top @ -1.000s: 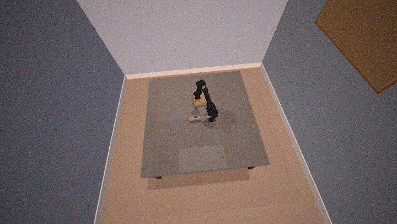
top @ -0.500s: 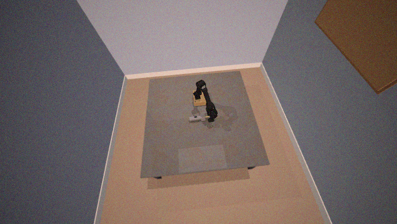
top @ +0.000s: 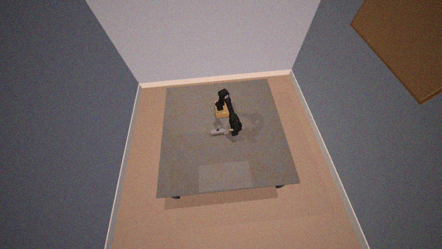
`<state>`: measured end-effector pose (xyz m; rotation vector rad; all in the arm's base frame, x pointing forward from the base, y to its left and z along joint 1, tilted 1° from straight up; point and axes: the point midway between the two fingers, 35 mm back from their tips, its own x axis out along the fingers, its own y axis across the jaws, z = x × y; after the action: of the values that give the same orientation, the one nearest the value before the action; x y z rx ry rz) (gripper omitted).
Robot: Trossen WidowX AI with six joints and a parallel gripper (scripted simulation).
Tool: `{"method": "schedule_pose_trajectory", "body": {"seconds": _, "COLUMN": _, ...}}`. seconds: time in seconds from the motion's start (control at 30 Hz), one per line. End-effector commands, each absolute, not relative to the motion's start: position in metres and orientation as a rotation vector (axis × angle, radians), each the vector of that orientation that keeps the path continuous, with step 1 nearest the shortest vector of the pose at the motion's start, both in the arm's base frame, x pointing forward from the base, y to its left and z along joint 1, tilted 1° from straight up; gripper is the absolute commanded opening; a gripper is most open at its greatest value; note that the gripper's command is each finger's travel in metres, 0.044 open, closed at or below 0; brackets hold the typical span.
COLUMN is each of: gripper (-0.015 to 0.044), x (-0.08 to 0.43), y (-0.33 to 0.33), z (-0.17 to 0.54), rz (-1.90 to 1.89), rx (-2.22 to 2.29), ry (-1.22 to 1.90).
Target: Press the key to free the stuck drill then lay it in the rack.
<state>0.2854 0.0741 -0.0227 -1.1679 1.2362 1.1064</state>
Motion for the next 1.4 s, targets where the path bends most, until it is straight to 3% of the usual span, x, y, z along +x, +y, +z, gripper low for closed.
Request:
{"method": "schedule_pose_trajectory", "body": {"seconds": 0.0, "gripper": 0.0440, "x": 0.2828, "y": 0.0731, "z": -0.0244, "rz": 1.113, "rx": -1.170, "ry": 1.239}}
{"method": "schedule_pose_trajectory", "body": {"seconds": 0.5, "gripper": 0.0046, "x": 0.2853, "y": 0.0740, "z": -0.0228, "rz": 1.106, "rx": -1.168, "ry": 1.236}}
{"method": "schedule_pose_trajectory", "body": {"seconds": 0.73, "gripper": 0.0000, "x": 0.2853, "y": 0.0740, "z": -0.0228, "rz": 1.106, "rx": -1.168, "ry": 1.236}}
{"method": "schedule_pose_trajectory", "body": {"seconds": 1.37, "gripper": 0.0000, "x": 0.2811, "y": 0.0742, "z": -0.0196, "rz": 1.113, "rx": -1.170, "ry": 1.239}}
